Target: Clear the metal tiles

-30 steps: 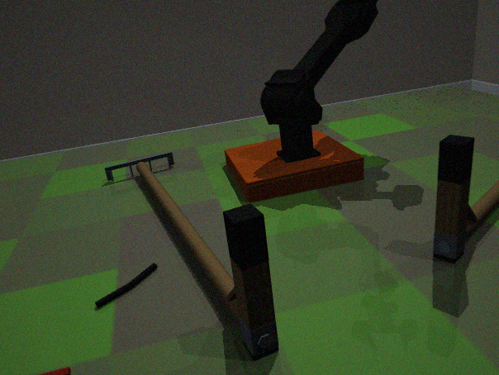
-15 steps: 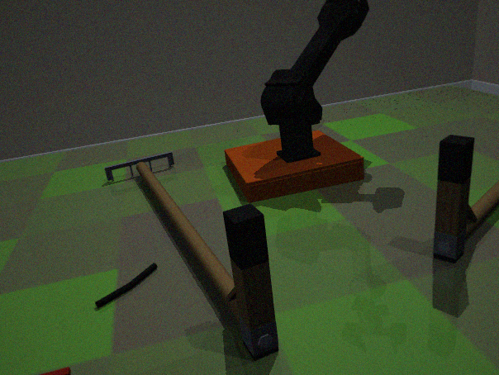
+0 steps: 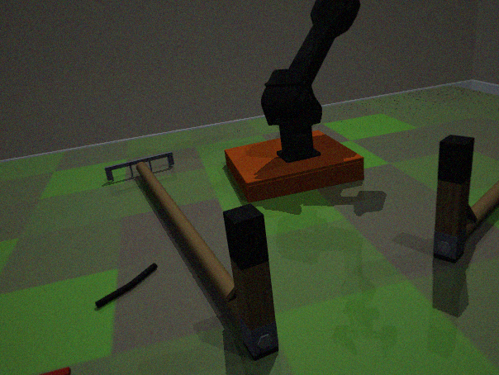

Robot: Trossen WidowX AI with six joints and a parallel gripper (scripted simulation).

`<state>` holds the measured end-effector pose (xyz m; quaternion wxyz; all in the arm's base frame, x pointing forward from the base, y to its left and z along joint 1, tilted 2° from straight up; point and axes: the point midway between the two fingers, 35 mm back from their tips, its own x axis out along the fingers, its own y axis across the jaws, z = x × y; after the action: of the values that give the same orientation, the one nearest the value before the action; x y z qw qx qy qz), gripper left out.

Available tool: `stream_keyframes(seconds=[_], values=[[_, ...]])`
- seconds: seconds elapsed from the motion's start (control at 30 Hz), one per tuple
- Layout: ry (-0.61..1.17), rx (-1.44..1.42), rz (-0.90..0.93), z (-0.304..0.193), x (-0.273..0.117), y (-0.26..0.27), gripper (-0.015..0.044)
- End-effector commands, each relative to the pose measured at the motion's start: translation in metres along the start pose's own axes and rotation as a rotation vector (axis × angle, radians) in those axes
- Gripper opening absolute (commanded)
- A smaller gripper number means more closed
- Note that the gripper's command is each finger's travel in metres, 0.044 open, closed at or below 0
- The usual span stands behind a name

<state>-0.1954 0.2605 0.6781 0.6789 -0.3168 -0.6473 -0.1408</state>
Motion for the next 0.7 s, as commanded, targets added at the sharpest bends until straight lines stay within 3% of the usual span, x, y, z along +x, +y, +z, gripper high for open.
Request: stream_keyframes(seconds=[0.0, 0.67], values=[[-0.002, -0.001, -0.008, -0.003, 0.002, -0.008, 0.044], [-0.006, 0.008, -0.027, -0.017, 0.008, -0.042, 0.044]])
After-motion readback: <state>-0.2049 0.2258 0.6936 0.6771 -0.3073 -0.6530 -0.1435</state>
